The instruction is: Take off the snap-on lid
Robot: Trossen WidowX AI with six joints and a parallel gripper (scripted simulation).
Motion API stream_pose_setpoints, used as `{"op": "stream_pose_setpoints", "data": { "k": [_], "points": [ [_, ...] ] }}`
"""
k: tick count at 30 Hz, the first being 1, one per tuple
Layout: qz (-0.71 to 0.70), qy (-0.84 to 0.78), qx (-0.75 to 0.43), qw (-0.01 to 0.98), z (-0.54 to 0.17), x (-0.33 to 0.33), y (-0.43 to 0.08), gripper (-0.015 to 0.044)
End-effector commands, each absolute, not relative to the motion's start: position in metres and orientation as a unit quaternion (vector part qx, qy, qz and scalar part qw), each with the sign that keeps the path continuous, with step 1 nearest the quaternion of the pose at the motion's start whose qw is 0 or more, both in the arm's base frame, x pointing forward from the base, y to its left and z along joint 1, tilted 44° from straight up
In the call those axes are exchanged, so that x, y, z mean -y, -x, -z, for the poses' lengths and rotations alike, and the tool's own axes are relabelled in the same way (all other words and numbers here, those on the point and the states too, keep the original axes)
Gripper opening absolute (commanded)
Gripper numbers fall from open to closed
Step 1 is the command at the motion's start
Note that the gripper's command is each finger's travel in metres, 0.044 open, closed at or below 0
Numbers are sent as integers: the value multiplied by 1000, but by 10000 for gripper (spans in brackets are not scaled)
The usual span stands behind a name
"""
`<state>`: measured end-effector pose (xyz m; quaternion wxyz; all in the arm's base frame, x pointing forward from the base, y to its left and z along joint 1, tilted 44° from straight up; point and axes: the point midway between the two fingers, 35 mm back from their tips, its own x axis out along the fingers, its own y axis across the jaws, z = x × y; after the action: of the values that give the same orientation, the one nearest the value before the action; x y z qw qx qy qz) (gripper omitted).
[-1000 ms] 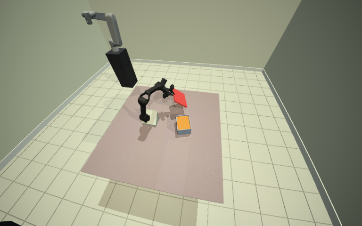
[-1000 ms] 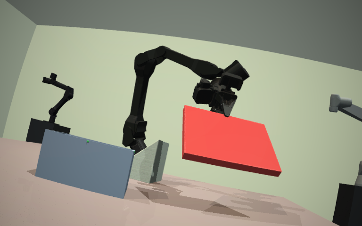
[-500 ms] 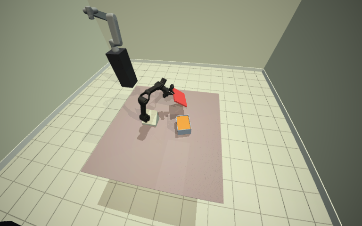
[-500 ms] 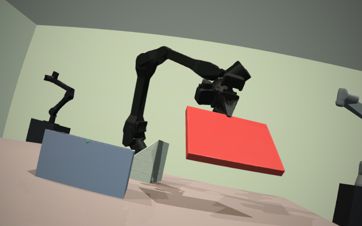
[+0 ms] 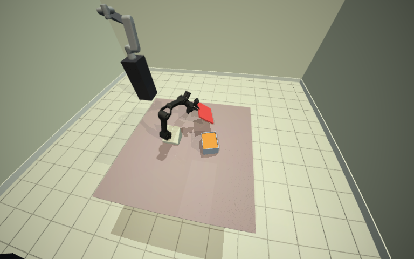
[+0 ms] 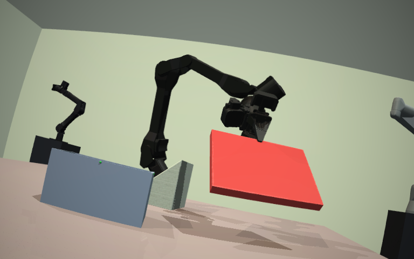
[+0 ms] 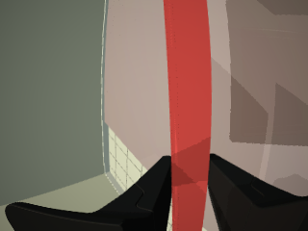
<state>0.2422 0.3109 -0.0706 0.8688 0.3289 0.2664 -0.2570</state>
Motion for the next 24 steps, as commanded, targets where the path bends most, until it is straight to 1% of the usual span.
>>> {"op": "stream_pose_setpoints", "data": {
  "k": [1,24],
  "points": [
    [253,-329,-263,871,71,-311,-243,0],
    [253,-329,-262,871,85,-298,-243,0]
  ]
}}
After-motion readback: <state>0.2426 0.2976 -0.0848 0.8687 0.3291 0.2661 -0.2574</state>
